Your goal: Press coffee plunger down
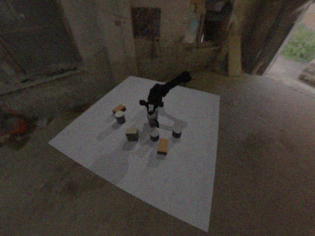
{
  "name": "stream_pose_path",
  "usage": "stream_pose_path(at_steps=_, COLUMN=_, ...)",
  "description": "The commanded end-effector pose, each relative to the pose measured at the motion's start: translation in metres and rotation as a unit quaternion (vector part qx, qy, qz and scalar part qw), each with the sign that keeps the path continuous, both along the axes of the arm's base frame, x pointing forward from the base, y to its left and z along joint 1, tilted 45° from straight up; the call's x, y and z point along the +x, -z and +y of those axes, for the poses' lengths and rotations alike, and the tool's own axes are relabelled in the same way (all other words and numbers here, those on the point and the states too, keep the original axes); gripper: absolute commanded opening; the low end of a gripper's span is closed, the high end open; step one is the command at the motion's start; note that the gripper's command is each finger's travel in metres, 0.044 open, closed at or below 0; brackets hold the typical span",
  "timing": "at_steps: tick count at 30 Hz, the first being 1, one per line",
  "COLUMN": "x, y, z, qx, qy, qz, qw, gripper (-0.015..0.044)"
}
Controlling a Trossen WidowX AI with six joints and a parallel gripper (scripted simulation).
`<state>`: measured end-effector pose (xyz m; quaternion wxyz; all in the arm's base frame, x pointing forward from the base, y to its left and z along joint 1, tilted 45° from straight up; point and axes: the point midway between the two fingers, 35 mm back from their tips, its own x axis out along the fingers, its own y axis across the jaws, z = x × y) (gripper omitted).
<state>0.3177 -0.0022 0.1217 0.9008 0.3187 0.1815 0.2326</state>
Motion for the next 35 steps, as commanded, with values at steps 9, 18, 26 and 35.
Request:
stream_pose_path(at_steps=9, x=0.000, y=0.000, z=0.000, qx=0.000, qy=0.000, qz=0.001, qw=1.000, gripper=0.0437)
stream_pose_path(at_steps=18, x=0.008, y=-0.013, z=-0.019, qx=-0.023, qy=0.034, qz=-0.015, qw=0.999, gripper=0.0440)
stream_pose_path(at_steps=26, x=-0.022, y=-0.046, z=-0.048, qx=-0.006, qy=0.001, qz=0.010, qw=1.000, gripper=0.0440)
stream_pose_path(at_steps=35, x=-0.032, y=-0.058, z=-0.052, qx=0.004, qy=-0.004, qz=0.009, qw=1.000, gripper=0.0440)
